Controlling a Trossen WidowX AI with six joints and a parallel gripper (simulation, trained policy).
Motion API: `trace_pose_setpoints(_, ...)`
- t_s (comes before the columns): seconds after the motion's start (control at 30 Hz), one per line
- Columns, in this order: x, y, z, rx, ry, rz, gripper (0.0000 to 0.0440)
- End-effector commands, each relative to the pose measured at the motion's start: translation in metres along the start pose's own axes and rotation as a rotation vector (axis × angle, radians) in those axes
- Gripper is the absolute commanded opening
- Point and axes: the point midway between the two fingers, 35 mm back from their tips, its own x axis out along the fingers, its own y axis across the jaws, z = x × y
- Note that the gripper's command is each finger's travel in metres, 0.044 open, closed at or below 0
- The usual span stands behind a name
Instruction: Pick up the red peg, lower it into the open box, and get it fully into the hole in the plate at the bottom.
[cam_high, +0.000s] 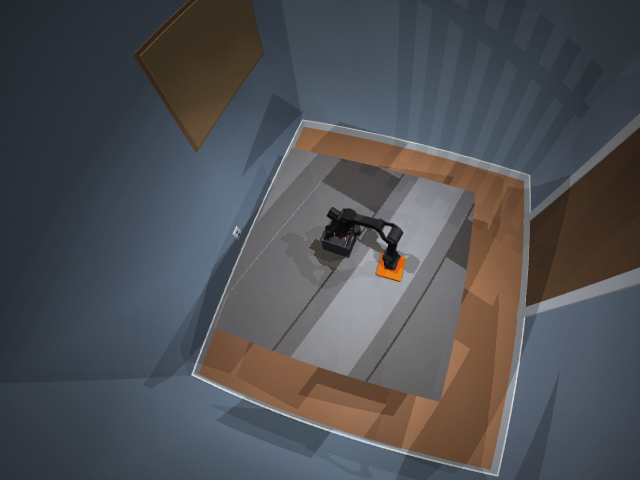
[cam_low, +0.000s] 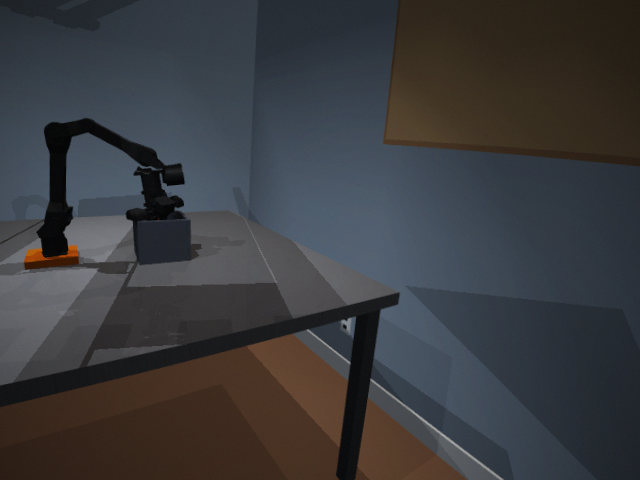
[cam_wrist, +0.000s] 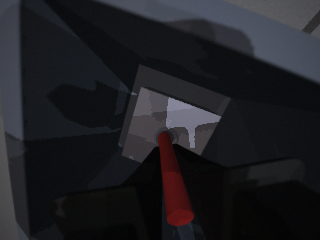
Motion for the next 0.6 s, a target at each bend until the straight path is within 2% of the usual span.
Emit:
trace_pose_setpoints(0.0,0.019,-0.006,-0.004,-0.03,0.03,-0.03,0.0025)
trace_pose_setpoints(0.07,0.023,-0.009,-0.004,-0.037,0.035,-0.043,0.0064)
trace_pose_setpoints(0.17,0.028,-0.013,-0.005,-0.048,0.043,-0.059,0.0095)
trace_pose_setpoints(0.27,0.032,-0.015,-0.006,-0.051,0.054,-0.069,0.0158)
trace_pose_setpoints(0.57,0.025,-0.018,0.001,-0.023,0.109,-0.061,0.016)
